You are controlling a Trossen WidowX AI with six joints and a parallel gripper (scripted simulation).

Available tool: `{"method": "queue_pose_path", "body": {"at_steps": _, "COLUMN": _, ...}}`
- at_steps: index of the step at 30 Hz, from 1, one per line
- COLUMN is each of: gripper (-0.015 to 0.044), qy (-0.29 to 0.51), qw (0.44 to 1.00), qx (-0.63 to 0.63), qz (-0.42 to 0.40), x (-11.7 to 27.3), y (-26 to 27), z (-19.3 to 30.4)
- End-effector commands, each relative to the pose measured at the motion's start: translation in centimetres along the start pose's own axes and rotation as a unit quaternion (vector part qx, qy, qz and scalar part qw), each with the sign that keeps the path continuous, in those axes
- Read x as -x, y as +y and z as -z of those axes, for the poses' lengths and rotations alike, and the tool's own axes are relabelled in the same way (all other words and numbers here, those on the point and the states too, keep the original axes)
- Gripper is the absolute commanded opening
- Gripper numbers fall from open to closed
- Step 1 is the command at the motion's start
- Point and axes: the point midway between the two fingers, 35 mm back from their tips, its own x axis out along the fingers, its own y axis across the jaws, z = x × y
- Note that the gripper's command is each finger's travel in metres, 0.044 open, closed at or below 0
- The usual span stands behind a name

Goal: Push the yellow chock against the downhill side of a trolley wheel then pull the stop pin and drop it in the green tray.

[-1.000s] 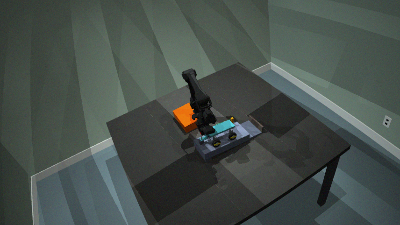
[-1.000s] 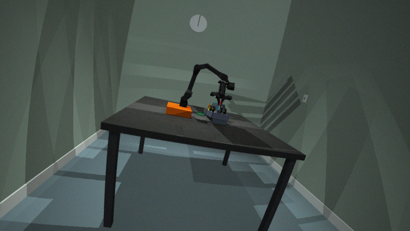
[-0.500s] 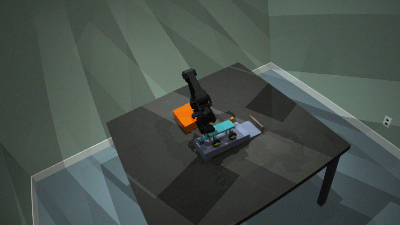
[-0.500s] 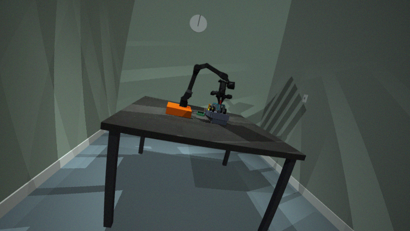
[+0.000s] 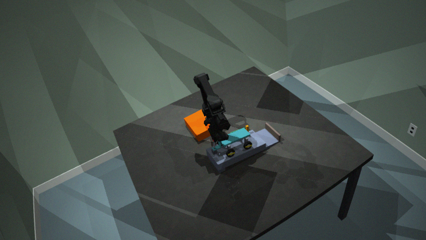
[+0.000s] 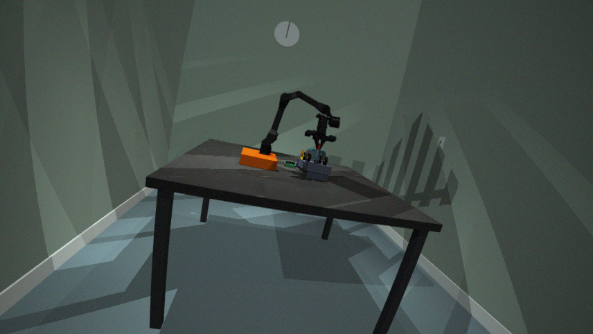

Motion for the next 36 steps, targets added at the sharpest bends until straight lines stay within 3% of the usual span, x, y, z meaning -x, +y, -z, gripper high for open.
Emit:
{"method": "queue_pose_path", "body": {"at_steps": 1, "gripper": 0.0, "qy": 0.003, "qw": 1.0, "qx": -0.002, "qz": 0.003, "x": 0.4, "y": -0.1, "z": 0.3}}
{"method": "queue_pose_path", "body": {"at_steps": 22, "gripper": 0.0, "qy": 0.004, "qw": 1.0, "qx": -0.002, "qz": 0.003, "x": 0.1, "y": -0.1, "z": 3.4}}
{"method": "queue_pose_path", "body": {"at_steps": 36, "gripper": 0.0, "qy": 0.005, "qw": 1.0, "qx": -0.002, "qz": 0.001, "x": -0.4, "y": 4.4, "z": 3.2}}
